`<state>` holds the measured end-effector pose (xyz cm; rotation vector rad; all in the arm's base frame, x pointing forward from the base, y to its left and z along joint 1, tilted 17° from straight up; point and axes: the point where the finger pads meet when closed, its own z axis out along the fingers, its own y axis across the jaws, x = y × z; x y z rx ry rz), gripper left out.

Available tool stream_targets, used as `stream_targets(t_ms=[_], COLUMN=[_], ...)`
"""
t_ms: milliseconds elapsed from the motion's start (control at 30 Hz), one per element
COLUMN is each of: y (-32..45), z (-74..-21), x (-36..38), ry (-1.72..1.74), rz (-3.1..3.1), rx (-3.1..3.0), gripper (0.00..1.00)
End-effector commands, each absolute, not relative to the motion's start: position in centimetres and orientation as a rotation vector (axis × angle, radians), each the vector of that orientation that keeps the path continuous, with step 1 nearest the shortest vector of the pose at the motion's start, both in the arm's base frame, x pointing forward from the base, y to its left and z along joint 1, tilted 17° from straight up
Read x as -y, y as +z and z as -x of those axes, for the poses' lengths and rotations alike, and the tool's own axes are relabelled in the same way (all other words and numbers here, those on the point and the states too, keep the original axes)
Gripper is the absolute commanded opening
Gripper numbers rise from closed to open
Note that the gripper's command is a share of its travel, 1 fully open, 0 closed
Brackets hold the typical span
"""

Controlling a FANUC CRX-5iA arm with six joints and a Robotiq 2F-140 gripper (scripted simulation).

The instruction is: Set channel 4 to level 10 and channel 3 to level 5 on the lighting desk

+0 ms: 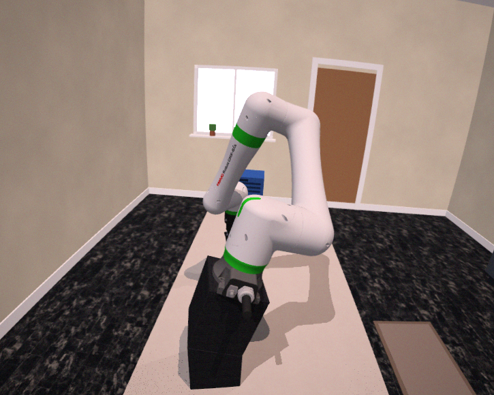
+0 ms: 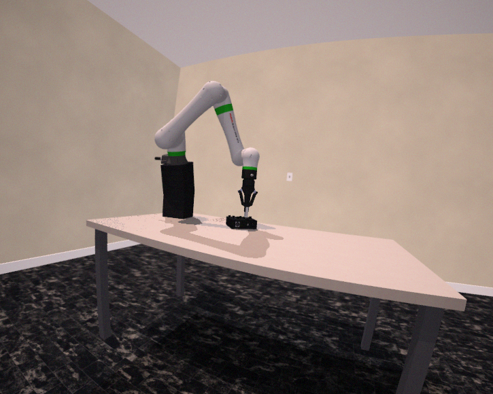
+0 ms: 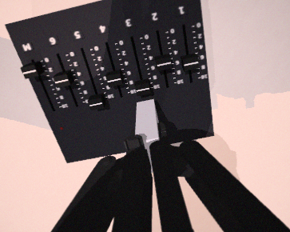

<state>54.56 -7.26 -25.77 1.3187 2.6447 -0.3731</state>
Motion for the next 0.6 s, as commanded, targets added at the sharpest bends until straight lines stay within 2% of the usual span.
stream_targets(t_ms=[0, 567], y=[-25.93, -26.28], z=[-54.58, -54.6], x=[7.3, 7.41], ry=[-0.373, -0.373], rz=[-1.319, -1.319], rx=[-2.644, -2.644], gripper=[0.0, 0.0])
